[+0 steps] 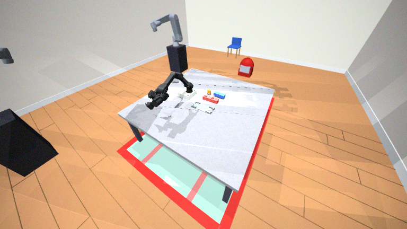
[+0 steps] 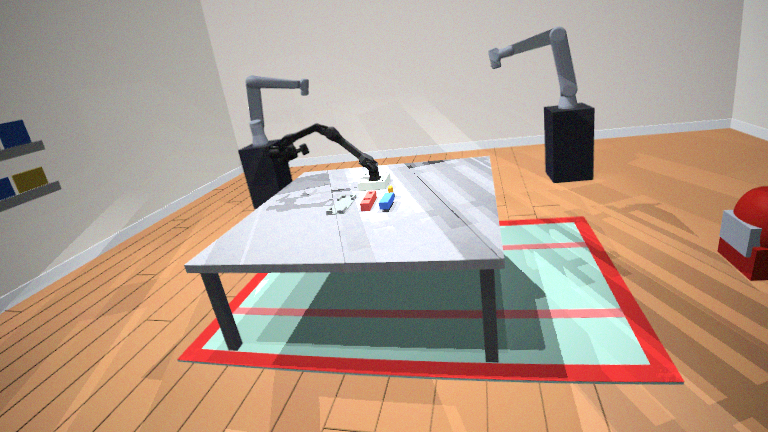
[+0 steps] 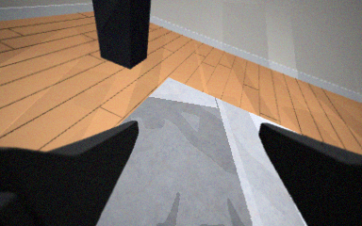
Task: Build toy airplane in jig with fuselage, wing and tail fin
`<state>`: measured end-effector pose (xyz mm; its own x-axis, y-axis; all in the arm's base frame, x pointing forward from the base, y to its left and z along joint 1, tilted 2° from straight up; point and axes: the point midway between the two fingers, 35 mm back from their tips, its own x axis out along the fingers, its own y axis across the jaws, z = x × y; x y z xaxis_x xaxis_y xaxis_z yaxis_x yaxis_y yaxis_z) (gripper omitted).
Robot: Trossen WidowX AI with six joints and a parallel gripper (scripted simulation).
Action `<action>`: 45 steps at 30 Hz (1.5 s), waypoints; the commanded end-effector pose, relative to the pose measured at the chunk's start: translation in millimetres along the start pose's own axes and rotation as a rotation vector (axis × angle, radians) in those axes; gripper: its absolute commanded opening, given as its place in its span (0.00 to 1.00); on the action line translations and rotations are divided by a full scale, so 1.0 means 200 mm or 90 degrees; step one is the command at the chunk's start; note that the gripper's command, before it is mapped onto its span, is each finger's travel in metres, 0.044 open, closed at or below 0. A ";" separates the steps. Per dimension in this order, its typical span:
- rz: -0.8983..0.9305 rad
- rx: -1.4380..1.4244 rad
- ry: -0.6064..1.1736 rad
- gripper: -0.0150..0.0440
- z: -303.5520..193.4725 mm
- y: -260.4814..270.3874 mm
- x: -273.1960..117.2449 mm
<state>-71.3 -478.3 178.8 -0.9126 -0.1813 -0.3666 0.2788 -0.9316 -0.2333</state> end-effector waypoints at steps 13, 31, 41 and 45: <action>0.402 -0.450 0.107 1.00 -0.61 -0.10 -1.14; 0.842 -1.066 0.061 1.00 -1.31 -1.07 -1.90; 1.047 -1.419 -0.022 1.00 -1.54 -1.75 -1.90; 1.049 -1.422 -0.023 1.00 -1.54 -1.76 -1.90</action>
<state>276.1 2.5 123.7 0.0494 -0.0179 -0.9986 0.0675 0.9976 -0.0146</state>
